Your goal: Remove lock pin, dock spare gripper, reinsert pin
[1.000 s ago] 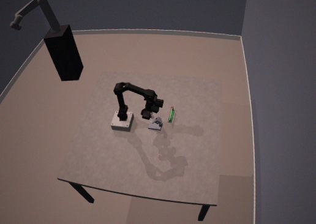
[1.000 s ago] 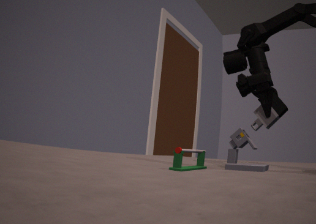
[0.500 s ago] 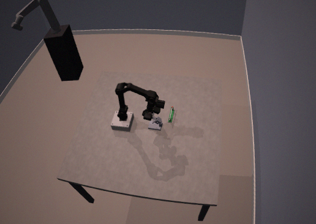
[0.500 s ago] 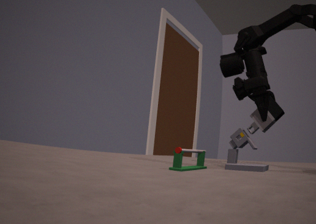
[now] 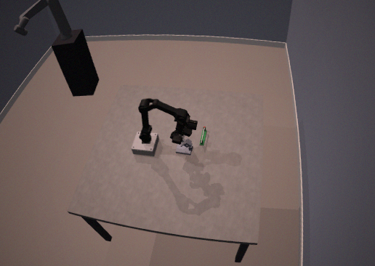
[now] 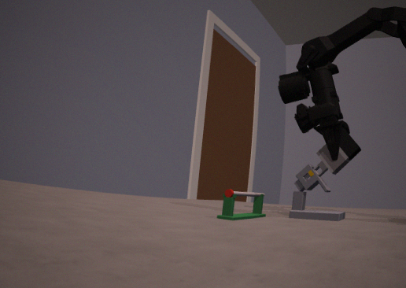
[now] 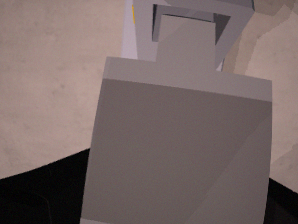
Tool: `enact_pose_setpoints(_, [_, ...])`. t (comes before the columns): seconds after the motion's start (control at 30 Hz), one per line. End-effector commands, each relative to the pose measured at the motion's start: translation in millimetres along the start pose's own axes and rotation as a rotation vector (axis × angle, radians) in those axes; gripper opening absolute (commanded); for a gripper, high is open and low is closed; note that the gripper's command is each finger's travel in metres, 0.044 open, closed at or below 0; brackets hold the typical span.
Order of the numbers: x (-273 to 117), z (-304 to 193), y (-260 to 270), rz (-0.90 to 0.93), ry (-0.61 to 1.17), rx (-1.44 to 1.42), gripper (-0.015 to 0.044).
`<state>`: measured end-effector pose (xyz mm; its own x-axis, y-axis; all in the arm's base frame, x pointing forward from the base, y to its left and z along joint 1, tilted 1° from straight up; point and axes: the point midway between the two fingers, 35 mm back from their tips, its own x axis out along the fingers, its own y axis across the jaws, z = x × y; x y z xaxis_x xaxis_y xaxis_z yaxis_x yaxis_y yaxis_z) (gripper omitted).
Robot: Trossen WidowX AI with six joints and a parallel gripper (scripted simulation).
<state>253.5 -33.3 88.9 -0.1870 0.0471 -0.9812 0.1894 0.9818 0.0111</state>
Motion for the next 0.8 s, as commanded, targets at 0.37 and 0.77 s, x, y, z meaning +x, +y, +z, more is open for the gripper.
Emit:
enact_pose_setpoints(0.37, [3, 15, -1, -0.005, -0.017, -0.003, 0.0])
enact_pose_setpoints(0.77, [8, 24, -1, -0.005, -0.019, -0.003, 0.0])
